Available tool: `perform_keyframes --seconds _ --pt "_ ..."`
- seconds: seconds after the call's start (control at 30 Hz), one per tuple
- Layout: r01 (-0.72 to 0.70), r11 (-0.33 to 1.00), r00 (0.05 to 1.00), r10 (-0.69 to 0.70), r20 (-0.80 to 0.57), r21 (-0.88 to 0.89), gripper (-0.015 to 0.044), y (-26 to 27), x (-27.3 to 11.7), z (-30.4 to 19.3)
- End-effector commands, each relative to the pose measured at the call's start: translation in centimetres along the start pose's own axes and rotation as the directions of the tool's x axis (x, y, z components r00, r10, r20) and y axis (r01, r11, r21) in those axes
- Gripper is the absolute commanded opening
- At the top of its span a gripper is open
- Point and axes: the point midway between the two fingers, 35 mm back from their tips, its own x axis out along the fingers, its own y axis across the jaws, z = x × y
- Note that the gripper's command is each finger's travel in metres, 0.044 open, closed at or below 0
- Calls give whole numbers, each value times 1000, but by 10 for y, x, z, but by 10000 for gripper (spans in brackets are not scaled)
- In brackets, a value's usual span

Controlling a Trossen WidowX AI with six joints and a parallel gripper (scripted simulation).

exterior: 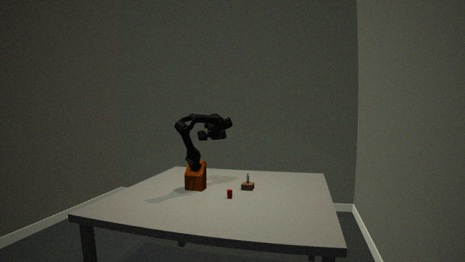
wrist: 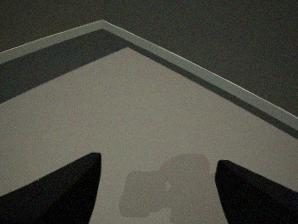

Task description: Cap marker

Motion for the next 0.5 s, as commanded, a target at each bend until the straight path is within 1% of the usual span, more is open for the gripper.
perform_keyframes --seconds 0.0,0.1,0.23,0.37,0.47 --pt "192 934 976 -148 -162 302 251 -33 -25 -47" --pt "353 792 928 -227 -297 498 251 -50 -48 -88" --pt "546 507 836 -274 -476 667 251 -61 -83 -142" --pt "688 145 721 -250 -646 711 251 -56 -120 -198" --pt "748 -138 624 -185 -759 649 251 -42 -148 -238"
